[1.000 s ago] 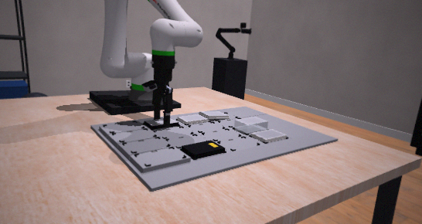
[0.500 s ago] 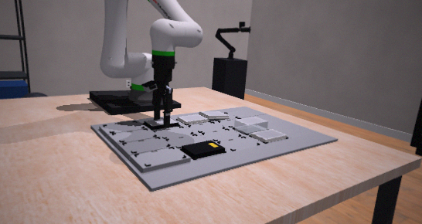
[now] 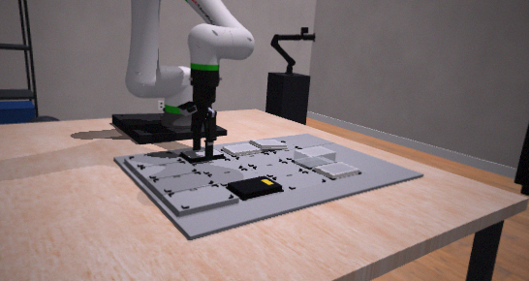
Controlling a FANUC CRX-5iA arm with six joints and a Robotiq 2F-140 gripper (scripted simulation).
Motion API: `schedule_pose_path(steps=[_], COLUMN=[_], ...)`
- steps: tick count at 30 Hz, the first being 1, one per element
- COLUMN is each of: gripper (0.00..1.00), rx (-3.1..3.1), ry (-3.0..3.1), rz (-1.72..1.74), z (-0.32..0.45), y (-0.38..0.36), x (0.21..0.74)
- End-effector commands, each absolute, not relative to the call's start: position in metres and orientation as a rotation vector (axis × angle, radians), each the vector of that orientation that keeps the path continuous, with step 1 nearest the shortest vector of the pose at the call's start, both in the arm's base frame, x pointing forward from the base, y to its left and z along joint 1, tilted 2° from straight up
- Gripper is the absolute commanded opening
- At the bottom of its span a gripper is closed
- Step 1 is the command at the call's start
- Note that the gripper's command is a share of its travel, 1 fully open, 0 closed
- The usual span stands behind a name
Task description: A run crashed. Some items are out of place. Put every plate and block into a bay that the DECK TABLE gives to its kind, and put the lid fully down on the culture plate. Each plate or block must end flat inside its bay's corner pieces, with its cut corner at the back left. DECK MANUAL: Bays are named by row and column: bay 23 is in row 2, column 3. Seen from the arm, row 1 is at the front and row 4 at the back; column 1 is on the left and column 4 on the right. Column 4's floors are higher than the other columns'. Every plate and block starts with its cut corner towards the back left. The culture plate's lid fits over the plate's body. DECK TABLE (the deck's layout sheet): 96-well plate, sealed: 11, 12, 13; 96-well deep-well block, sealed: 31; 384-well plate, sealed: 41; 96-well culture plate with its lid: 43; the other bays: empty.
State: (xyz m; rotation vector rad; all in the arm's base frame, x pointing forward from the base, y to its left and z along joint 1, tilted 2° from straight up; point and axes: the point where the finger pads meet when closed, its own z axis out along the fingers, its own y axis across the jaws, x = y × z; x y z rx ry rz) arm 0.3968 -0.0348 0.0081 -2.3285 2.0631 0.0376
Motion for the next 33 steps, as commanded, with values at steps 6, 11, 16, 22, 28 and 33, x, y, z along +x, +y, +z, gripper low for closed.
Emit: schedule_pose_path(steps=[6, 11, 16, 22, 28, 33], gripper=[0.10, 0.70, 0.70, 0.70, 0.70, 0.70], rx=[-2.328, -2.328, -2.328, -2.328, -2.328, -2.328], ry=[2.062, 2.062, 2.062, 2.062, 2.062, 2.062], rz=[0.035, 0.036, 0.036, 0.036, 0.036, 0.036], z=[0.0085, 0.0084, 0.0084, 0.0084, 0.0084, 0.0084], y=[-0.0349, -0.0349, -0.0349, -0.0349, -0.0349, -0.0349], x=[0.3974, 0.3974, 0.3974, 0.3974, 0.3974, 0.3974])
